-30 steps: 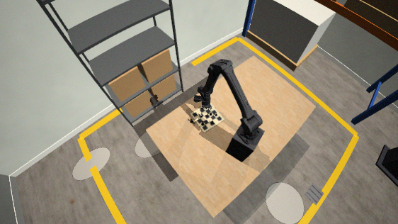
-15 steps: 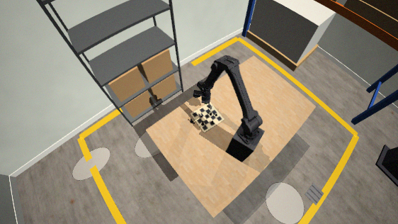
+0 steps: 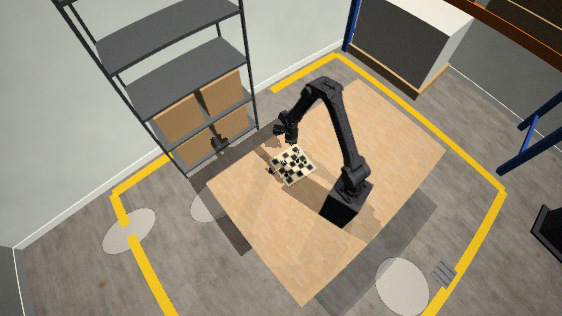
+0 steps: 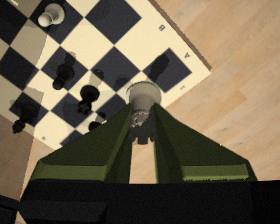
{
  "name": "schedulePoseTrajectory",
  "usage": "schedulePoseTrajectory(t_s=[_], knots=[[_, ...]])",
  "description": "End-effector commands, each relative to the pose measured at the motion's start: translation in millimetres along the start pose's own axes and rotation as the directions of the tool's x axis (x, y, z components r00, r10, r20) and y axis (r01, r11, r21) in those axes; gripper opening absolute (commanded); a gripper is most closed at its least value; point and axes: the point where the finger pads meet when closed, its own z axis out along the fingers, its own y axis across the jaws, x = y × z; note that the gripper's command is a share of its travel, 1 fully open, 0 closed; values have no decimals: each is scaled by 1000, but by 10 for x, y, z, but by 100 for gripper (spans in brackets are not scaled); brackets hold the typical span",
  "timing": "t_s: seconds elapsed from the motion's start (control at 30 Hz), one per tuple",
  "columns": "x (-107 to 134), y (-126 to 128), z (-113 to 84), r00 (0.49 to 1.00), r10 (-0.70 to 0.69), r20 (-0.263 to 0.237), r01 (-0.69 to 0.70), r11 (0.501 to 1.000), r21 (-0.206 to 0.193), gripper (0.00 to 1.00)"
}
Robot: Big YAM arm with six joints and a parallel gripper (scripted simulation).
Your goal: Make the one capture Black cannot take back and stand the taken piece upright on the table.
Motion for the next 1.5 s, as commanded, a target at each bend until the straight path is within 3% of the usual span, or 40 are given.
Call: schedulePoseTrajectory(t_s=[0.0,0.1,0.17,0.23,0.33,0.6,0.83,1.03,1.47], knots=[[-108,-165,-144,1000,-5,29,4,1000,29,0],[-364,47,-107,1000,3,25,-4,1000,22,0],[-640,415,-28,1000,13,12,-13,1000,10,0],[-641,416,-28,1000,13,13,-13,1000,9,0],[-929,764,-33,1000,22,14,-22,1000,10,0],[-764,756,2,999,45,-6,-45,999,-2,0],[-854,833,-2,1000,23,4,-23,1000,1,0],[-940,671,19,999,41,36,-41,999,20,0],[-943,711,564,999,32,31,-33,999,18,0]])
